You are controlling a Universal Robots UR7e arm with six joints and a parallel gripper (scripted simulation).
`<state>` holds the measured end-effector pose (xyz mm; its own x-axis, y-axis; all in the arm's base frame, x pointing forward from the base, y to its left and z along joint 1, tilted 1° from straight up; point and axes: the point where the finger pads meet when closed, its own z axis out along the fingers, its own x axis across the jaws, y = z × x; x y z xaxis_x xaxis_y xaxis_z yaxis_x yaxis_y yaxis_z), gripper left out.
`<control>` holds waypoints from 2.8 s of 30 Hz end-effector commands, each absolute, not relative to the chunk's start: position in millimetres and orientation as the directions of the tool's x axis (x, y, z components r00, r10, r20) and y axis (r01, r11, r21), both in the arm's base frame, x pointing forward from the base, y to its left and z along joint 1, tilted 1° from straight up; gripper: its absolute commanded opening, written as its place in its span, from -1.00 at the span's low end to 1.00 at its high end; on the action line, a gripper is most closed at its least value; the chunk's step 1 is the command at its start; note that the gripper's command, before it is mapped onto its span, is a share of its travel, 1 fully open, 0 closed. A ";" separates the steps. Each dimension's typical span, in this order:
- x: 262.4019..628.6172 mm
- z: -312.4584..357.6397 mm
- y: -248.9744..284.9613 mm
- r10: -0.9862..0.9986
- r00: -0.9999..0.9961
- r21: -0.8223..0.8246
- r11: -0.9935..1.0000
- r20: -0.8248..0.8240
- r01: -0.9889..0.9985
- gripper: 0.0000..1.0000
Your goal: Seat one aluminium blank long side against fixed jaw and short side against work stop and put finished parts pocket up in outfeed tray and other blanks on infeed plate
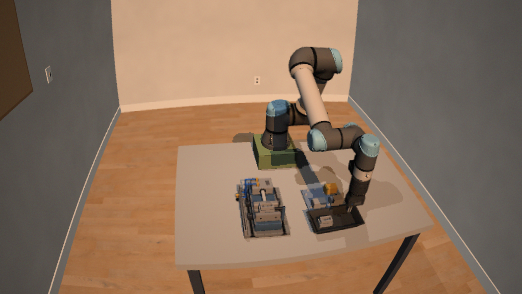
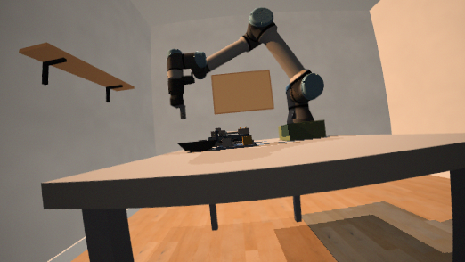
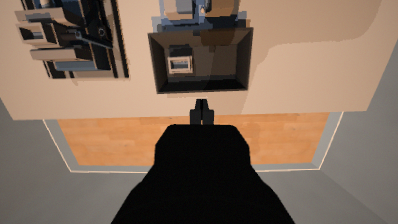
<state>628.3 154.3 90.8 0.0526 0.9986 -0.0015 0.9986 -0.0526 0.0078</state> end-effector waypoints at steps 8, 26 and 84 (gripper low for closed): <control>628.2 63.9 154.9 0.999 0.051 0.007 -0.051 -0.002 0.999 -1.00; 628.6 48.9 155.0 0.999 0.051 0.007 -0.051 -0.002 0.999 -1.00; 631.4 67.6 155.1 0.999 0.051 0.016 -0.051 -0.002 0.999 -1.00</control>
<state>628.8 154.3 54.4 0.0526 0.9986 -0.0017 0.9986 -0.0526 0.0064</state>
